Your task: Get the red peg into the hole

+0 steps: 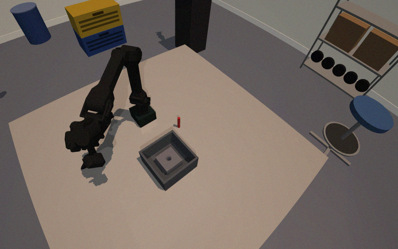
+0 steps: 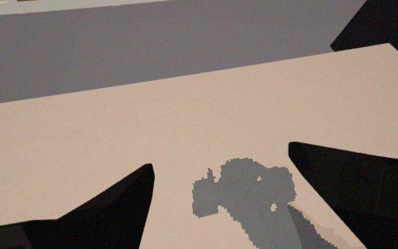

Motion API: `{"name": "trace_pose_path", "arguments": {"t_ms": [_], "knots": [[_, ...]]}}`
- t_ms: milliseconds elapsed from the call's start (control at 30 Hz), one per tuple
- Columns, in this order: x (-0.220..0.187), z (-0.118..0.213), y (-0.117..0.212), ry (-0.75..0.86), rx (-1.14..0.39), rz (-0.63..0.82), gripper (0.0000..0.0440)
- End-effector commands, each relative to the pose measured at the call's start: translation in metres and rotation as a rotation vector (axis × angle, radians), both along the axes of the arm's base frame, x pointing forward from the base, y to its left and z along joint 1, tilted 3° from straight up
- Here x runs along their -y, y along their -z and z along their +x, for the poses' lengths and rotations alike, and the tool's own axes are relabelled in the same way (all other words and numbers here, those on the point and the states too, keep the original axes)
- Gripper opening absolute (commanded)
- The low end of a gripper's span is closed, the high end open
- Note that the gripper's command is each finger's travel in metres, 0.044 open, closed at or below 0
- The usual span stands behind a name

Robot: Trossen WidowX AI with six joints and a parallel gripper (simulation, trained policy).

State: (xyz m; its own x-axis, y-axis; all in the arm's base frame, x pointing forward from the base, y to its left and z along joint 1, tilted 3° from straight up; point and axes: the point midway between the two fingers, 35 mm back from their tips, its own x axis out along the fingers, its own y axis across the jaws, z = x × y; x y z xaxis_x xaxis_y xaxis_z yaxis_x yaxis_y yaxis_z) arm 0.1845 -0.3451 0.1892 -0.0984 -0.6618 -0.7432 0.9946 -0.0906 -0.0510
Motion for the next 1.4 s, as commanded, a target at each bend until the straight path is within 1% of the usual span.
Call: {"name": "trace_pose_path", "arguments": {"t_ms": [0, 167, 333, 500, 667, 800, 967, 1367], "knots": [[-0.023, 0.019, 0.003, -0.06, -0.002, 0.031, 0.044], [-0.067, 0.053, 0.007, -0.182, -0.015, 0.086, 0.044], [-0.115, 0.079, 0.011, -0.299, -0.029, 0.141, 0.044], [-0.165, 0.096, 0.014, -0.41, -0.046, 0.198, 0.044], [-0.214, 0.105, 0.018, -0.508, -0.068, 0.258, 0.044], [-0.253, 0.105, 0.022, -0.573, -0.092, 0.307, 0.044], [-0.298, 0.097, 0.028, -0.636, -0.128, 0.37, 0.044], [-0.383, 0.056, 0.045, -0.694, -0.238, 0.505, 0.044]]}}
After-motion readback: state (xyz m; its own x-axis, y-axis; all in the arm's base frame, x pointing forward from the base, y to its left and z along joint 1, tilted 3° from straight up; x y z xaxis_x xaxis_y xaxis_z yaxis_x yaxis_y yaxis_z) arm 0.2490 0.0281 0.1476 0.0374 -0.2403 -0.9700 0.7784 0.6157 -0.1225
